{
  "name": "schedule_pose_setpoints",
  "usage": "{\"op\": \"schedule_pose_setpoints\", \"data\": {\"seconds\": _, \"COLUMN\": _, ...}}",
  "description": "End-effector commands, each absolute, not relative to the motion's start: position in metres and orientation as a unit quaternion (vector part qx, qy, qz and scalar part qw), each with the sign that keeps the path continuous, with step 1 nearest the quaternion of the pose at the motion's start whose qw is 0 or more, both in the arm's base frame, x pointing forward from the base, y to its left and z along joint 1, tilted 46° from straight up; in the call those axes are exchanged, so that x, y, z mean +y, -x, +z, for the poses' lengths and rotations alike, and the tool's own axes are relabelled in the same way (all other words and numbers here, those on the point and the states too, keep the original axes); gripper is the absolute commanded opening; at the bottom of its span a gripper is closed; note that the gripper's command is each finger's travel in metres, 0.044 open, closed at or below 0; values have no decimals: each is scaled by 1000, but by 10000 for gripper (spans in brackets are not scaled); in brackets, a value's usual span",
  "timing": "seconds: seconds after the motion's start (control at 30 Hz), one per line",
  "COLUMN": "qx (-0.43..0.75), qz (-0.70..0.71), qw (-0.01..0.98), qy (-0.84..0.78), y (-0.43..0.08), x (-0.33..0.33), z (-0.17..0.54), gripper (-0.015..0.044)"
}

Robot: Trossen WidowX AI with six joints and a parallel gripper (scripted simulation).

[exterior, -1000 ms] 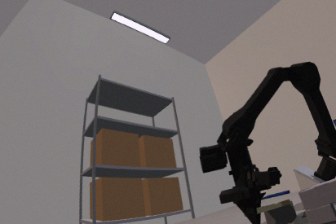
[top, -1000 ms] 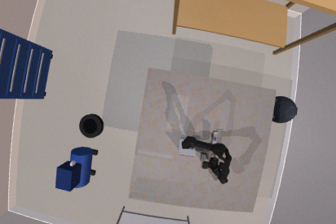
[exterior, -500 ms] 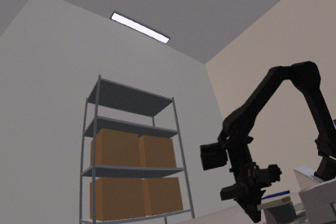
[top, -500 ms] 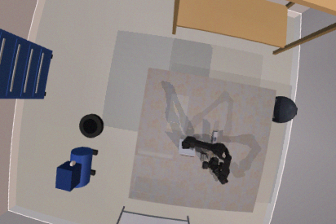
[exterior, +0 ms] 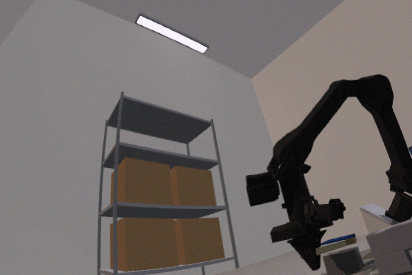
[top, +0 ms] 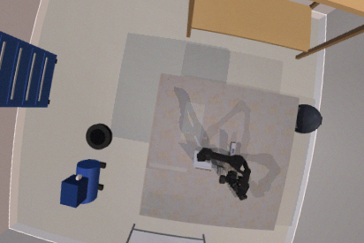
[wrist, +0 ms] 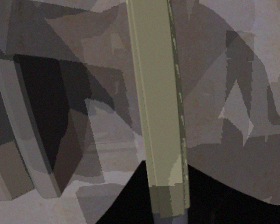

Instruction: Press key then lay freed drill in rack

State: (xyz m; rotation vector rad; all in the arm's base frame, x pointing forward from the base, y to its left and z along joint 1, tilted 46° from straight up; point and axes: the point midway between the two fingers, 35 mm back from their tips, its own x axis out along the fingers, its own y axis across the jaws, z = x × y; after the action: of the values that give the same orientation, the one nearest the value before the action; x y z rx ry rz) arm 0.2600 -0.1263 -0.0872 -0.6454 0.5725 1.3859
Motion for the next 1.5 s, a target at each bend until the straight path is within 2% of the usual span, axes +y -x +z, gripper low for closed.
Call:
{"op": "schedule_pose_setpoints", "data": {"seconds": 0.0, "qx": 255, "qz": 619, "qw": 683, "qy": 292, "y": -260, "x": -129, "z": -85, "gripper": 0}}
{"op": "schedule_pose_setpoints", "data": {"seconds": 1.47, "qx": 255, "qz": 619, "qw": 683, "qy": 292, "y": -257, "x": -137, "z": -73, "gripper": 0}}
